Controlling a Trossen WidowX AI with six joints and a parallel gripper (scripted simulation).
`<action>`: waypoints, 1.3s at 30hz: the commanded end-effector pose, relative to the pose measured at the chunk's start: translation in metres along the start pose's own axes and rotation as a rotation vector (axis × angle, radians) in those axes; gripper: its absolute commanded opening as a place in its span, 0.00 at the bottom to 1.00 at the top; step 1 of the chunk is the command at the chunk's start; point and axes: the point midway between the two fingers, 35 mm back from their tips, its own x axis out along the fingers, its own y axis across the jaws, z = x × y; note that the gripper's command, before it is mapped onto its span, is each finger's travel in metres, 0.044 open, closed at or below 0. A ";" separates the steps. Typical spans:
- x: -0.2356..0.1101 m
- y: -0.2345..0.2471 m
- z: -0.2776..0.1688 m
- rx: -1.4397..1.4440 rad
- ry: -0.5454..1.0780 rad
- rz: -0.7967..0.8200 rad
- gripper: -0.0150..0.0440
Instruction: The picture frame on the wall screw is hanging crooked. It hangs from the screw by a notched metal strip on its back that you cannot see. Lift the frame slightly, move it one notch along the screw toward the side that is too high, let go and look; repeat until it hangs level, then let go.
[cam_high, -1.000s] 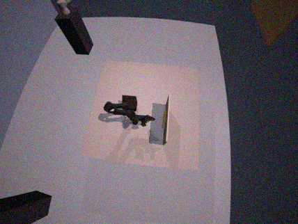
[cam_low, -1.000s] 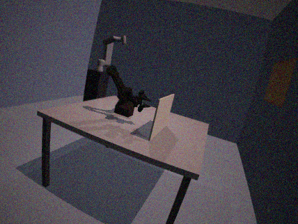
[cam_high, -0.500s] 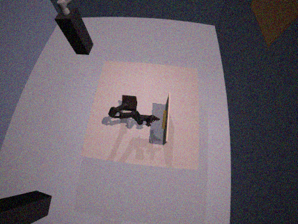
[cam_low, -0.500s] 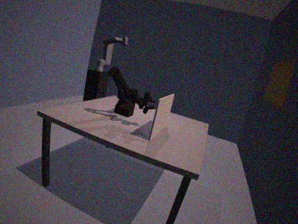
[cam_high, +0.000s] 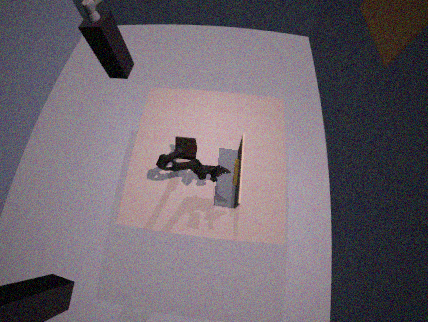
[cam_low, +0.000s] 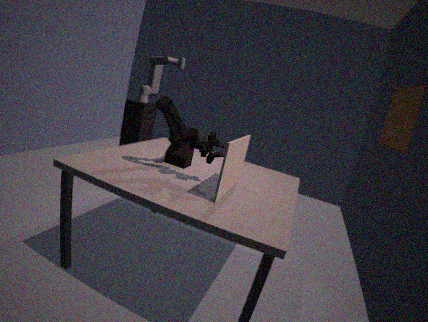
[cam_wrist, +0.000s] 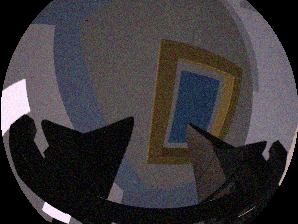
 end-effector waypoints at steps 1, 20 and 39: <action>0.007 0.001 0.002 0.003 -0.005 0.000 0.69; 0.036 0.000 0.001 0.003 -0.006 0.002 0.69; 0.036 0.000 0.001 0.003 -0.006 0.002 0.69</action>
